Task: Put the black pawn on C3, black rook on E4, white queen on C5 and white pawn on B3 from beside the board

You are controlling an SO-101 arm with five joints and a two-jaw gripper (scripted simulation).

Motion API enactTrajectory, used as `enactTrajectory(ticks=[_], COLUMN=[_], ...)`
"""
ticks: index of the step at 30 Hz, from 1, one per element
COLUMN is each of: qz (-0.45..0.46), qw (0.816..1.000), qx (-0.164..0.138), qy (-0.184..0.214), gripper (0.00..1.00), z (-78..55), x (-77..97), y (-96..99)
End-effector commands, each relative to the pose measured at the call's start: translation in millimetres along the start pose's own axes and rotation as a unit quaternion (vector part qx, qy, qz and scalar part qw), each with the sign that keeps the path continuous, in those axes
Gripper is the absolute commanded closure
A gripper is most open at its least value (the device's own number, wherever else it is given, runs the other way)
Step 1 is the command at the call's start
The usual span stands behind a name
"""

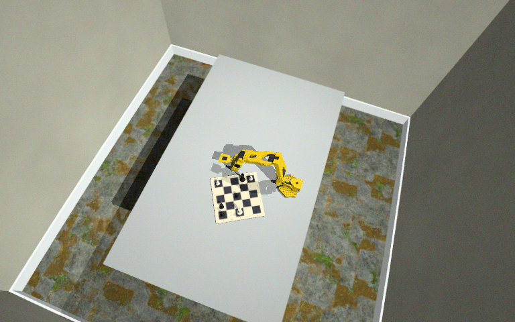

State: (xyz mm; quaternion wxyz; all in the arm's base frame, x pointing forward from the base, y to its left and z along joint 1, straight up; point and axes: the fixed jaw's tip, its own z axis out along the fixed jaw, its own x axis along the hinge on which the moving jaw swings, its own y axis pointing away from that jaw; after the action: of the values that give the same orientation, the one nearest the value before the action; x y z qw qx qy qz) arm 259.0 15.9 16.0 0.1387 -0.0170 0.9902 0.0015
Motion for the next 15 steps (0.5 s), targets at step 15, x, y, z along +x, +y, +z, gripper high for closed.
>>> enactTrajectory(ticks=[15], qz=[-0.001], qw=[1.000], qx=[0.001], qy=[-0.007], gripper=[1.00], z=[-42.0], x=[-12.5], y=[-2.5])
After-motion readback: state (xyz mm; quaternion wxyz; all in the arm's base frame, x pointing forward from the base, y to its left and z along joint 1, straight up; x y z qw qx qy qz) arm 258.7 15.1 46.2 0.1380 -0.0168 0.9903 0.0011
